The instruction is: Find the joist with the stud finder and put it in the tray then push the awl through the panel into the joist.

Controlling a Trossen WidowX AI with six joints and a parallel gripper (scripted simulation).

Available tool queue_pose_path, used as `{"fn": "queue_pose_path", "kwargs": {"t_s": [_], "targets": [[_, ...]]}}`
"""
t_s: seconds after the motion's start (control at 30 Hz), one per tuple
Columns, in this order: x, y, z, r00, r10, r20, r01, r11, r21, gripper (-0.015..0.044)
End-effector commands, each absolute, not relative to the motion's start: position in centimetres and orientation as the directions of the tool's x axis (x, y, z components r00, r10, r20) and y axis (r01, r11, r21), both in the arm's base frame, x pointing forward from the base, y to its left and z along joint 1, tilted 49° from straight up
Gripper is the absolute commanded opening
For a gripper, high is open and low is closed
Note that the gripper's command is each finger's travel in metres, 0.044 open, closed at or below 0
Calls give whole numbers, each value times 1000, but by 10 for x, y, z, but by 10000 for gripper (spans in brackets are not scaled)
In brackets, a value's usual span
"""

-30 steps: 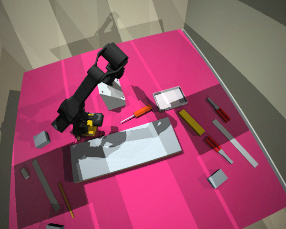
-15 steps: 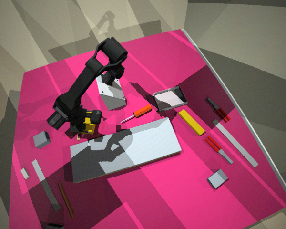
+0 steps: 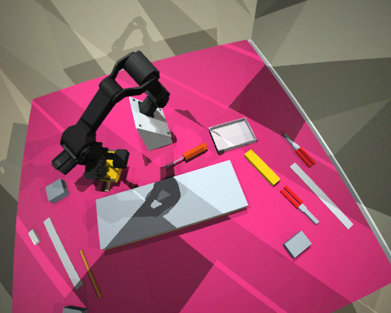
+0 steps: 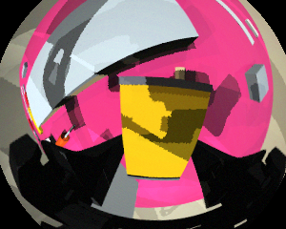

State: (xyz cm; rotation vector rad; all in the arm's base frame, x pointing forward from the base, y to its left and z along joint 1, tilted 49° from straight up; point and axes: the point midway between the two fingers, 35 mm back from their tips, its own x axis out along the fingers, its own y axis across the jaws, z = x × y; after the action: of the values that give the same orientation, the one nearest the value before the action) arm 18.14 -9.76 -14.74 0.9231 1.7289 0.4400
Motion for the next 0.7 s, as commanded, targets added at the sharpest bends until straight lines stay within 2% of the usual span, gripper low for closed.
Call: {"fn": "queue_pose_path", "kwargs": {"t_s": [0.0, 0.67], "targets": [[181, -105, -150, -121, 755, -645, 356, 639, 682, 0], [182, -99, -148, -178, 672, -719, 351, 726, 592, 0]]}}
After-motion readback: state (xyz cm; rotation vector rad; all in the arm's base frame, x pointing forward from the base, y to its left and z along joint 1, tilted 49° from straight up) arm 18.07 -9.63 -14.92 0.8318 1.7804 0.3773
